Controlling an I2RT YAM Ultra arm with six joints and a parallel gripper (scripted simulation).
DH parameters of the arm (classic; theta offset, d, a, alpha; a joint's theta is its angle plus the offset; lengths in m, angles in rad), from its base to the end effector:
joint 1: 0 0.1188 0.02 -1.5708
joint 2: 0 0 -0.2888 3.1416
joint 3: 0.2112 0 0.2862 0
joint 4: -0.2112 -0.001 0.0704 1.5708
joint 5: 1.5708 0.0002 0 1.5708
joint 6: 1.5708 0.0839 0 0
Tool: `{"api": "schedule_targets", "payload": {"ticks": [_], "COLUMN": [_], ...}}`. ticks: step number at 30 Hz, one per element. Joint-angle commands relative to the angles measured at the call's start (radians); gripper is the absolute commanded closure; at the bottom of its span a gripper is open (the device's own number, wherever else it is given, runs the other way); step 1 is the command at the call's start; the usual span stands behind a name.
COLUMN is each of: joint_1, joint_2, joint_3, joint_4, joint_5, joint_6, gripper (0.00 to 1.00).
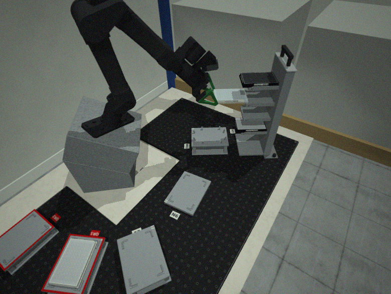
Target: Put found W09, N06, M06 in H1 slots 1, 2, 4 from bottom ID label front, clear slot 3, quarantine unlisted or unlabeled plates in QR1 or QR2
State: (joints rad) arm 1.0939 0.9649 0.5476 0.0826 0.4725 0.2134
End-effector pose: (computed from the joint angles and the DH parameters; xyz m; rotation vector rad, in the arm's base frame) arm 0.1582 0.2252 0.2498 -0.5060 1.8234 0.4499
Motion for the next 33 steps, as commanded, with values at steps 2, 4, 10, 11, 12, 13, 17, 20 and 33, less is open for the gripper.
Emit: {"api": "schedule_targets", "payload": {"ticks": [2, 4, 10, 11, 12, 13, 17, 20, 33], "joint_1": [0.016, 0.023, 0.044, 0.048, 0.052, 0.056, 0.067, 0.076, 0.133], "joint_2": [-0.038, -0.046, -0.073, -0.078, -0.082, -0.087, -0.101, -0.111, -0.171], "joint_3": [-0.023, -0.031, -0.055, -0.059, -0.063, -0.067, -0.079, -0.087, -0.135], "joint_4": [-0.011, -0.012, -0.019, -0.020, -0.022, -0.023, -0.028, -0.032, -0.056], "joint_5": [0.025, 0.031, 0.051, 0.055, 0.059, 0.062, 0.073, 0.081, 0.135], "joint_6": [0.010, 0.013, 0.020, 0.022, 0.023, 0.025, 0.029, 0.033, 0.055], "gripper": [0.14, 0.14, 0.14, 0.14, 0.14, 0.14, 0.14, 0.14, 0.14]}}
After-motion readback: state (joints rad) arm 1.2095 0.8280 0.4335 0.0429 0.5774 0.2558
